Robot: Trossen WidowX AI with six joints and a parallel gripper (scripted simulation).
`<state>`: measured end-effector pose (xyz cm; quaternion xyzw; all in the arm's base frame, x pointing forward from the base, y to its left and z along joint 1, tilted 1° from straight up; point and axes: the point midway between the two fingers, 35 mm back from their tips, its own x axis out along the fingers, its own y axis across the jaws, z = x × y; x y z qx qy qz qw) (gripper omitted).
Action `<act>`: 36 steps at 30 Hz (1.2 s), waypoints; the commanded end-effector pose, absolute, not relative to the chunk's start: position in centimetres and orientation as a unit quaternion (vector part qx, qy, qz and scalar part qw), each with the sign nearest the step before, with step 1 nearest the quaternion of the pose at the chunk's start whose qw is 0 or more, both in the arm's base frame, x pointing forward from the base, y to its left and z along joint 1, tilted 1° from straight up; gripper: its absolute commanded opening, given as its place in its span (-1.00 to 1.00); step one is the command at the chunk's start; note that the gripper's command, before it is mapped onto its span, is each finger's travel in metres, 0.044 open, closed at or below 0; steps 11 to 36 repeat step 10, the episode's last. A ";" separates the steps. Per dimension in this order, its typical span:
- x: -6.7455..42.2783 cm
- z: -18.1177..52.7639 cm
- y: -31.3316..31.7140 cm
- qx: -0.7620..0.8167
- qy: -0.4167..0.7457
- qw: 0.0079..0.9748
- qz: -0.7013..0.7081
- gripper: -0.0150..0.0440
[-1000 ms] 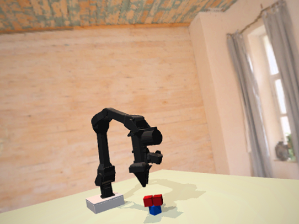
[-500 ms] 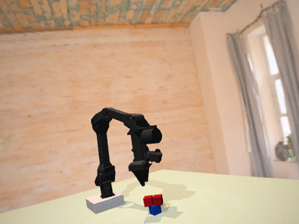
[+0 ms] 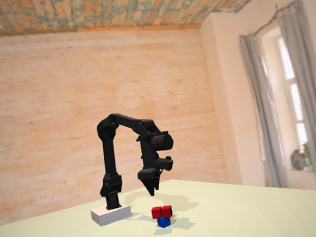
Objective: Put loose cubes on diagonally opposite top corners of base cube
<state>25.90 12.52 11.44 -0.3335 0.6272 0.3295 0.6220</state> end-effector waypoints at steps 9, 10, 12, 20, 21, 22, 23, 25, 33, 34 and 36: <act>20.7 11.9 24.0 -0.333 0.623 0.622 0.338 0.86; 20.7 11.9 24.0 -0.333 0.623 0.622 0.338 0.86; 20.7 11.9 24.0 -0.333 0.623 0.622 0.338 0.86; 20.7 11.9 24.0 -0.333 0.623 0.622 0.338 0.86; 20.7 11.9 24.0 -0.333 0.623 0.622 0.338 0.86; 20.7 11.9 24.0 -0.333 0.623 0.622 0.338 0.86; 20.7 11.9 24.0 -0.333 0.623 0.622 0.338 0.86; 20.7 11.9 24.0 -0.333 0.623 0.622 0.338 0.86; 20.7 11.9 24.0 -0.333 0.623 0.622 0.338 0.86; 20.7 11.9 24.0 -0.333 0.623 0.622 0.338 0.86; 20.7 11.9 24.0 -0.333 0.623 0.622 0.338 0.86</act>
